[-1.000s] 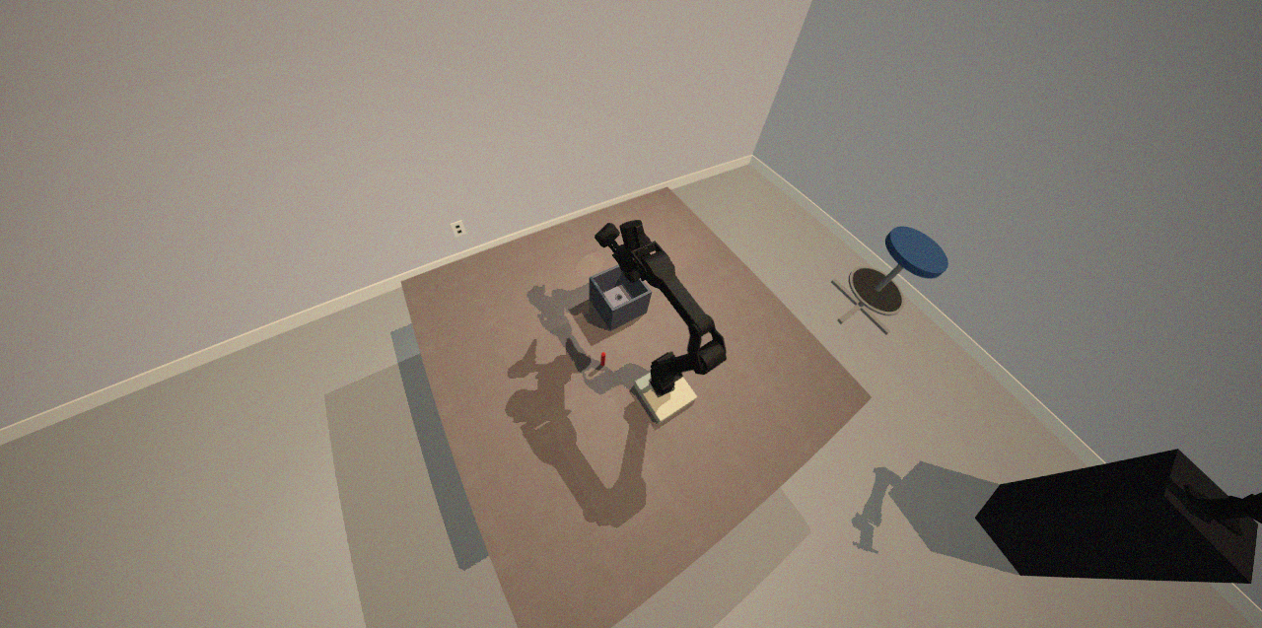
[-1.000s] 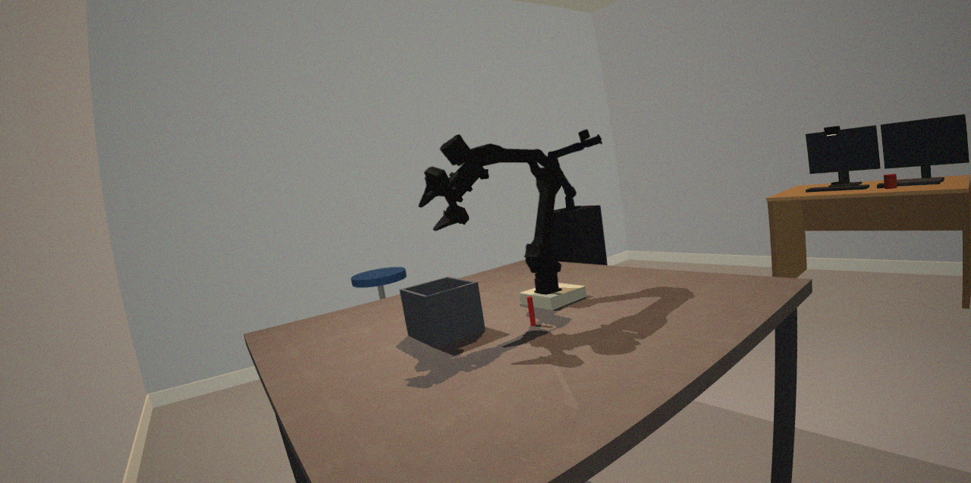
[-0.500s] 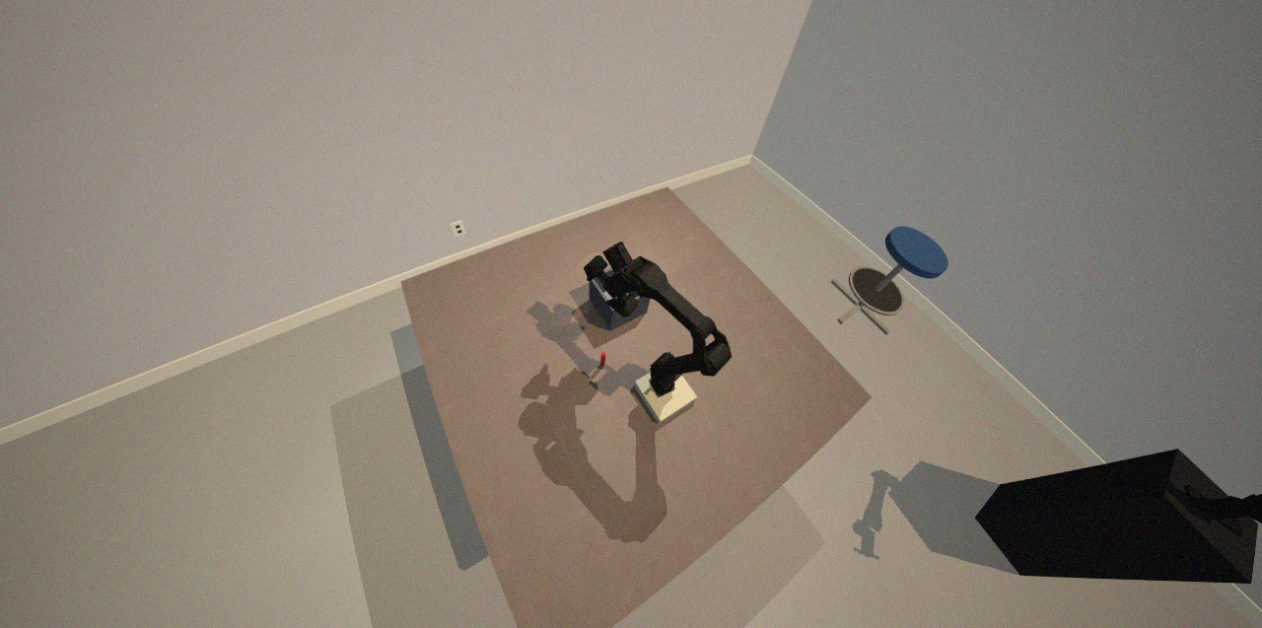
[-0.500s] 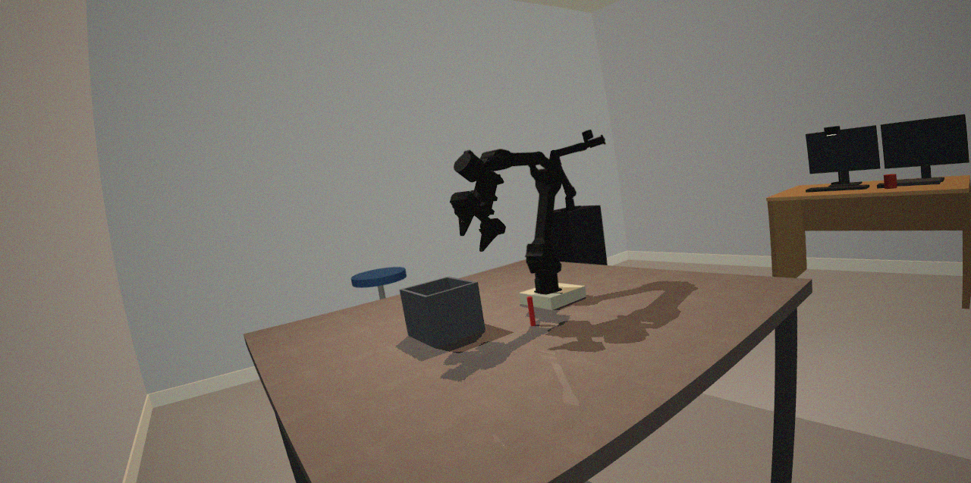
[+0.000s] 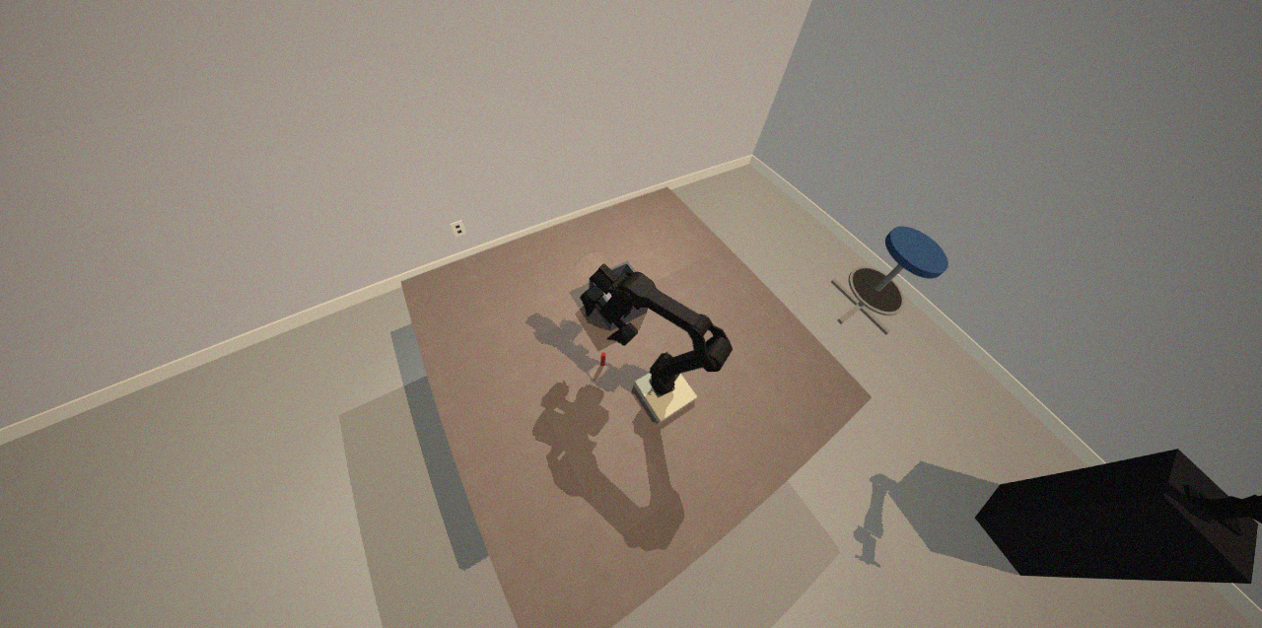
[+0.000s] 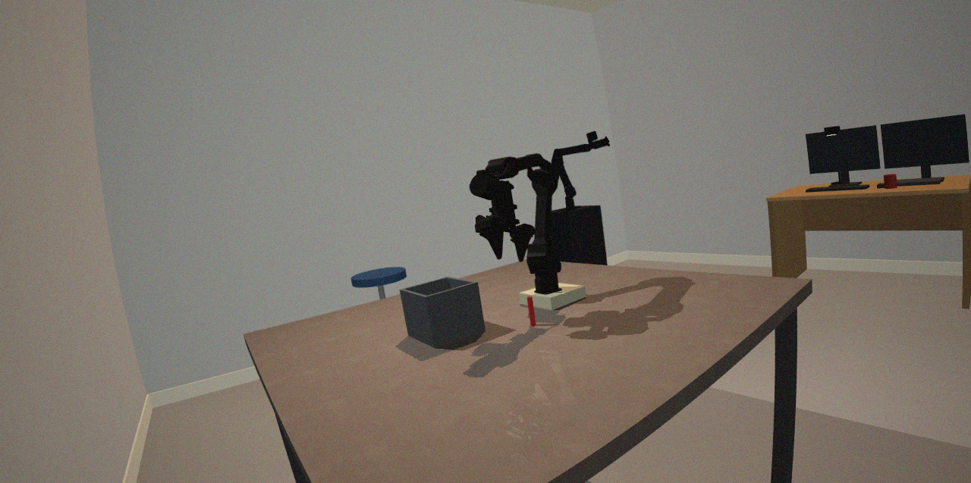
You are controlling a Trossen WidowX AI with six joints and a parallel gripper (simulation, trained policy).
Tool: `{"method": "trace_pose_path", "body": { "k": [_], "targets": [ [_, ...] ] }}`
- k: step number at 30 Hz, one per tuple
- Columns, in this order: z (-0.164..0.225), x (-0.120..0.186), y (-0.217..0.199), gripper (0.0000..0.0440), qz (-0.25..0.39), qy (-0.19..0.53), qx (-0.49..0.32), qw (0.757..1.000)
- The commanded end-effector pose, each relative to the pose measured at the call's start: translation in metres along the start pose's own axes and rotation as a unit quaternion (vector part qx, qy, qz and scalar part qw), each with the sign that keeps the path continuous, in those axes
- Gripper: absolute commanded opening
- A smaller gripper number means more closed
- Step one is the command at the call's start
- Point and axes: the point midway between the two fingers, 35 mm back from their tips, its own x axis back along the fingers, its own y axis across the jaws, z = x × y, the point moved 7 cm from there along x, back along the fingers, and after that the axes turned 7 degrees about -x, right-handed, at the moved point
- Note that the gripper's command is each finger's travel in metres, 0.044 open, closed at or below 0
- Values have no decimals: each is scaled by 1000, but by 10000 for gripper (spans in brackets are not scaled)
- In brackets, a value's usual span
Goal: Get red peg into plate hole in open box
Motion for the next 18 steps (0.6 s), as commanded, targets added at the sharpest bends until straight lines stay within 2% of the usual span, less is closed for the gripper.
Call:
{"method": "trace_pose_path", "body": {
  "k": [1, 10, 18],
  "targets": [
    [4, -12, -12, 440, 48, 0, -20, 999],
    [9, -35, -29, 440, 122, -18, -43, 991],
    [9, -56, -39, 440, 162, -37, -45, 985]
  ]
}}
